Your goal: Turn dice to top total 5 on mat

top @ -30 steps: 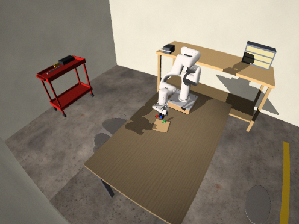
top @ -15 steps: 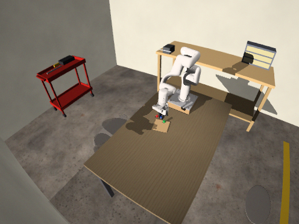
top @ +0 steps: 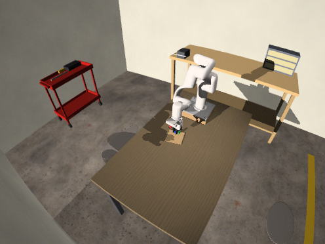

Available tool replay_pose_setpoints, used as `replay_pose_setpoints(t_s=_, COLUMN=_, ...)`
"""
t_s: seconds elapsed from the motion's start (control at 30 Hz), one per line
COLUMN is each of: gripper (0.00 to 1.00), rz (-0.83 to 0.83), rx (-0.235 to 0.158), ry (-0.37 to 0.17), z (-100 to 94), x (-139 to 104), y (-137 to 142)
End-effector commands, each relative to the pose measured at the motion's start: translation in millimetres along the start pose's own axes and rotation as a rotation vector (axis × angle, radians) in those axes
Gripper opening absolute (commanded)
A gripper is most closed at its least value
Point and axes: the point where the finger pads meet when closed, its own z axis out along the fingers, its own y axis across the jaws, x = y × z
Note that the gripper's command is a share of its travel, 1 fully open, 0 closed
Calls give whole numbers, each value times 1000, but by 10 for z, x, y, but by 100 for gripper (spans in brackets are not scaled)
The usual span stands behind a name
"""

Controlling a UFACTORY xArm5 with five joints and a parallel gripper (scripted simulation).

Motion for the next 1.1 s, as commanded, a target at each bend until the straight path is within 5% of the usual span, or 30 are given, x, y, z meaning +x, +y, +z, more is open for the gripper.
replay_pose_setpoints(t_s=0.0, gripper=15, rz=0, rx=0, ry=5, z=125, x=33, y=-5)
replay_pose_setpoints(t_s=0.33, gripper=15, rz=0, rx=0, ry=5, z=390, x=36, y=-16)
replay_pose_setpoints(t_s=1.07, gripper=15, rz=0, rx=0, ry=5, z=400, x=36, y=-16)
